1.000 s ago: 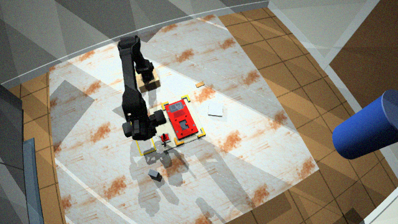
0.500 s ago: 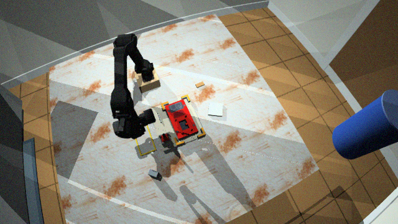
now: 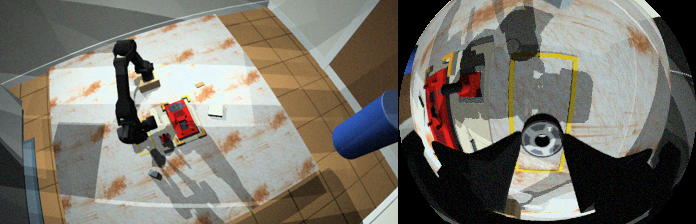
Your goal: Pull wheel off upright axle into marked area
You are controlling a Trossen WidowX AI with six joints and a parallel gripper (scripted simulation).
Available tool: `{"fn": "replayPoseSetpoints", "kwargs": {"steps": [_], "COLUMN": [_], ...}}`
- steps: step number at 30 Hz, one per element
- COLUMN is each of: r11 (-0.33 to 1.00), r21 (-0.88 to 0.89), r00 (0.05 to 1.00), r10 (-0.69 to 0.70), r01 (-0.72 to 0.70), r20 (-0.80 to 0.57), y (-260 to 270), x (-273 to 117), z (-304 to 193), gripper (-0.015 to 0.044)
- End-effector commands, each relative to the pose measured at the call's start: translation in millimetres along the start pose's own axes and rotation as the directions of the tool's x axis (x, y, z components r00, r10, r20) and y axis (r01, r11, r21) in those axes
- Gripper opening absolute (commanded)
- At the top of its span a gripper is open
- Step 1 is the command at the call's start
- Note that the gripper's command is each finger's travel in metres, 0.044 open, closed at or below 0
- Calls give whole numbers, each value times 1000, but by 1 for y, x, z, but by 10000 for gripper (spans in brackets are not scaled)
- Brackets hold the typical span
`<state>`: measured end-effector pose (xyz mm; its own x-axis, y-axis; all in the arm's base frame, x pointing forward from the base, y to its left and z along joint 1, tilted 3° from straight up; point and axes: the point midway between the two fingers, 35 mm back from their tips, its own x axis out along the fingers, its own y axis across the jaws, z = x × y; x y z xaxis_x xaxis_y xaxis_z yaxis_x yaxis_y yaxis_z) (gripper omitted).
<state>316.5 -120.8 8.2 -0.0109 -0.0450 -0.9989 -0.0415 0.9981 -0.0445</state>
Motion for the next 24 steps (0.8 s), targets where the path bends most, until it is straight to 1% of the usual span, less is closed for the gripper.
{"fn": "replayPoseSetpoints", "kwargs": {"steps": [1,9,20,21,24], "r11": [1000,1000,1000,1000,1000], "r21": [-6,-6,0,-1,-4], "r00": [1000,1000,1000,1000,1000], "r10": [3,3,4,4,4], "r01": [-3,-3,-4,-4,-4], "r20": [-14,-14,-11,-11,-13], "y": [2,2,2,2,1], "x": [31,35,29,24,-2], "z": [-6,-7,-5,-4,-3], "gripper": [0,0,289,300,300]}}
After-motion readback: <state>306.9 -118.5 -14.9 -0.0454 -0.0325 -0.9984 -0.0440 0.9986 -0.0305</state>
